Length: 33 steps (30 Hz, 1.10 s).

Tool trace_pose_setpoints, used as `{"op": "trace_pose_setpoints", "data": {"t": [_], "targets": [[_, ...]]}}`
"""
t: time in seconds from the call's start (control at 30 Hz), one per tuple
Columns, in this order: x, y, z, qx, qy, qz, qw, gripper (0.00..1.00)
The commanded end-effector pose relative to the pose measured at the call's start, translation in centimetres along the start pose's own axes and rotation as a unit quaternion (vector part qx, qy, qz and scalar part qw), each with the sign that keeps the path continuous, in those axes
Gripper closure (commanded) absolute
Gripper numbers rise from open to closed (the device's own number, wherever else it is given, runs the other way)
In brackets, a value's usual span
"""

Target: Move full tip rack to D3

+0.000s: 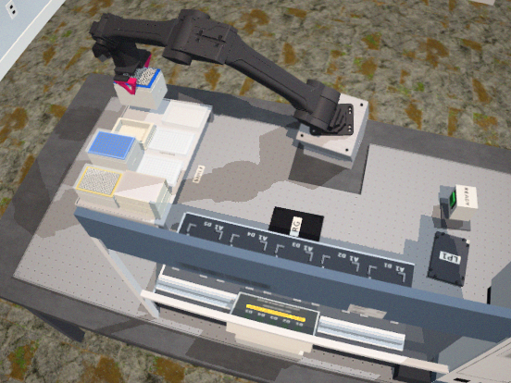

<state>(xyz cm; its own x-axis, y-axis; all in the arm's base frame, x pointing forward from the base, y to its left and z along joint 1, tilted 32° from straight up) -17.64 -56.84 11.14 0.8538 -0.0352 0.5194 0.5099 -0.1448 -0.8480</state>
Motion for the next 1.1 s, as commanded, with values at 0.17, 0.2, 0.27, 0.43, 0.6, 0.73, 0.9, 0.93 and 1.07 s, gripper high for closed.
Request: {"op": "trace_pose_setpoints", "data": {"t": [0.17, 0.2, 0.27, 0.43, 0.6, 0.73, 0.9, 0.93, 1.07], "targets": [[-0.1, -6.5, -1.8, -0.05, -0.019, 0.017, 0.998, 1.0], [-0.1, -6.7, -1.8, -0.05, -0.019, 0.017, 0.998, 1.0], [-0.1, -7.0, -1.8, -0.05, -0.019, 0.017, 0.998, 1.0], [-0.1, -7.8, -1.7, -0.05, -0.019, 0.017, 0.998, 1.0], [0.0, -8.4, -1.7, -0.05, -0.019, 0.017, 0.998, 1.0], [0.0, -9.0, -1.6, -0.05, -0.019, 0.018, 0.998, 1.0], [0.0, -9.9, -1.5, -0.05, -0.019, 0.018, 0.998, 1.0], [0.0, -10.0, -1.5, -0.05, -0.019, 0.018, 0.998, 1.0], [0.0, -10.4, -1.5, -0.05, -0.019, 0.018, 0.998, 1.0]]}}
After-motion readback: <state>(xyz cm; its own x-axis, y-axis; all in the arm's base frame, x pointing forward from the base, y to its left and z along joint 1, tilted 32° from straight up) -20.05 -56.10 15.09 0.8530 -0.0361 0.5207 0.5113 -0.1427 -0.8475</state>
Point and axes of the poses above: the point where the finger pads meet when closed, its own y axis out along the fingers, its own x axis across the jaws, z = x × y, the point moved 9 cm from there along -y, back along the fingers, and after that the axes turned 5 degrees about -y, right-handed, at the moved point
